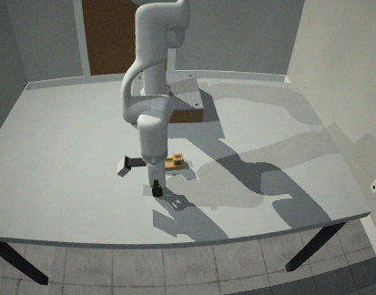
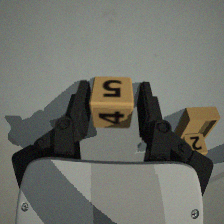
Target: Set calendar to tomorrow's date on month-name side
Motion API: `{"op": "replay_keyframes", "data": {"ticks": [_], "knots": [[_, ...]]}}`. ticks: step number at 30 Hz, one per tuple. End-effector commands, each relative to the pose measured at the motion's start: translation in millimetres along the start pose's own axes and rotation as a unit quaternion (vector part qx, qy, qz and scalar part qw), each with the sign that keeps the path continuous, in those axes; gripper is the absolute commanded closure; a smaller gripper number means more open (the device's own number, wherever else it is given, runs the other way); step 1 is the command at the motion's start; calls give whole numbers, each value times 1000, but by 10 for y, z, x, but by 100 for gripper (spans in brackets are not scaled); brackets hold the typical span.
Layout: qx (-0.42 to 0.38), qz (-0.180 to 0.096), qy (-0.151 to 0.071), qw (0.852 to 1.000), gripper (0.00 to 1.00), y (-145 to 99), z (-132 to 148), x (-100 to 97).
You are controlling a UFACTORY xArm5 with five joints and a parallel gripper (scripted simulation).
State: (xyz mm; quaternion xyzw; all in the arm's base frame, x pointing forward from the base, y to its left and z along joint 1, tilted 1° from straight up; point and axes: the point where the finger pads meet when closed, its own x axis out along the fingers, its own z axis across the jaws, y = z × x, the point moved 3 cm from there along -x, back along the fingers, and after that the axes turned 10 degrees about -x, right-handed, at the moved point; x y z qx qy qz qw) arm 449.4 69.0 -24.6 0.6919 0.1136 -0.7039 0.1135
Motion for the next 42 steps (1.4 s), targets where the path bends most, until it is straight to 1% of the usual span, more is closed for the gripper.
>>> {"op": "replay_keyframes", "data": {"ticks": [1,3,4,38,42], "knots": [[0,0,2,1000,51,2,-13,-12],[0,0,2,1000,51,2,-13,-12],[0,0,2,1000,71,2,-13,-12],[0,0,2,1000,71,2,-13,-12],[0,0,2,1000,71,-2,-14,-72]]}}
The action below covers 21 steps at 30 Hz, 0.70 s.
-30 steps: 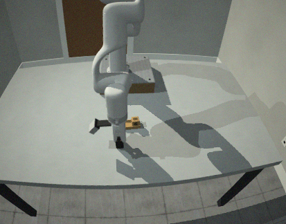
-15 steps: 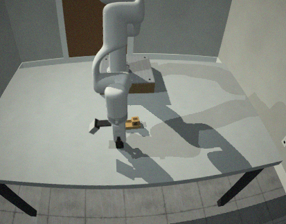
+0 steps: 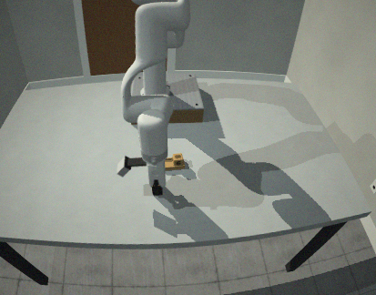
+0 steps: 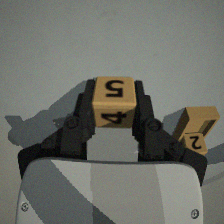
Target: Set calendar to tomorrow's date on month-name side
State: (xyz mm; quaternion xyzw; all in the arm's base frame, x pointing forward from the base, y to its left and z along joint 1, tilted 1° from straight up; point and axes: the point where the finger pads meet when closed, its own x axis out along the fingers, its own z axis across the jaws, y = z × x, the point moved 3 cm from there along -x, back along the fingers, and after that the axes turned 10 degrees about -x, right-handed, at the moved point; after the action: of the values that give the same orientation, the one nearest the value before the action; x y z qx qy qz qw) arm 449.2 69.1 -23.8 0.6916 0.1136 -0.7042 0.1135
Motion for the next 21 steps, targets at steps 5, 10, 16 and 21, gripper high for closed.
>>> {"op": "replay_keyframes", "data": {"ticks": [5,10,16,21], "knots": [[0,0,2,1000,71,-7,-17,-334],[0,0,2,1000,71,-11,-17,-566],[0,0,2,1000,71,-16,-16,-933],[0,0,2,1000,71,-17,-16,-998]]}}
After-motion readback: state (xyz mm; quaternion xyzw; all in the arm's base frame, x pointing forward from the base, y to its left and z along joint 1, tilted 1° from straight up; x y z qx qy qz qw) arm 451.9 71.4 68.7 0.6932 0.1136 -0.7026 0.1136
